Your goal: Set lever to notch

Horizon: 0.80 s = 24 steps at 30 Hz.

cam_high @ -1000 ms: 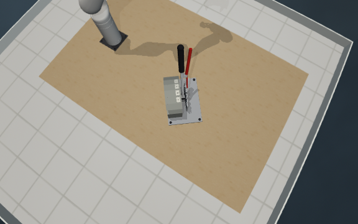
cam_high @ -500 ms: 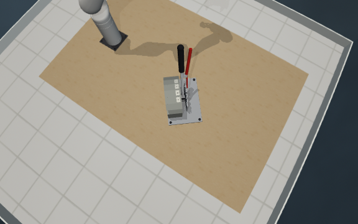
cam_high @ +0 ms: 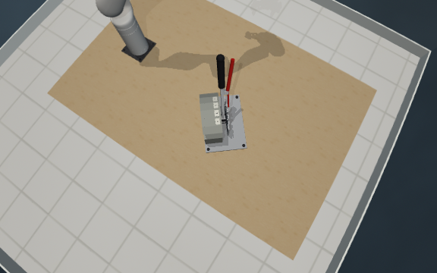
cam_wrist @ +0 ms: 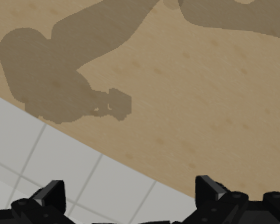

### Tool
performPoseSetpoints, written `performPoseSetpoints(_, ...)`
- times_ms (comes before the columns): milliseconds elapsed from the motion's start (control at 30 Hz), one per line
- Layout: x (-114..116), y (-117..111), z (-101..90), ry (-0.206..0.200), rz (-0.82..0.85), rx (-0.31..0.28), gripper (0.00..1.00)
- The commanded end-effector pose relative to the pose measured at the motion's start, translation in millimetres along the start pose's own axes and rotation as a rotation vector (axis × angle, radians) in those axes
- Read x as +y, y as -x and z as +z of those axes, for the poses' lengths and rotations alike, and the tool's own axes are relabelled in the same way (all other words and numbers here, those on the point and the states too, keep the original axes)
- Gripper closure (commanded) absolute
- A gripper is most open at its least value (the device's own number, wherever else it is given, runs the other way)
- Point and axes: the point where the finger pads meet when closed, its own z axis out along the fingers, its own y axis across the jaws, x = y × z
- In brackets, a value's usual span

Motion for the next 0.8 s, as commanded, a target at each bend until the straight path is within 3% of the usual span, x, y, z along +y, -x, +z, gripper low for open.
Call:
performPoseSetpoints(0,-6,-30,-18.5,-0.021,0.014,0.000,0.00)
performPoseSetpoints(33,-6,-41,-24.2,-0.025,0.009,0.002,0.00)
performPoseSetpoints(100,-6,-41,-24.2,-0.025,0.009,0.002,0.00)
performPoseSetpoints(333,2,-135,-74.3,-0.054,-0.032,0.020,0.00)
performPoseSetpoints(600,44,-248,-135.0,-0.079,-0.082,0.053,0.00)
performPoseSetpoints(667,44,-248,-135.0,-0.079,-0.082,0.053,0.00)
performPoseSetpoints(767,68,-290,-158.1,-0.083,-0.099,0.066,0.00)
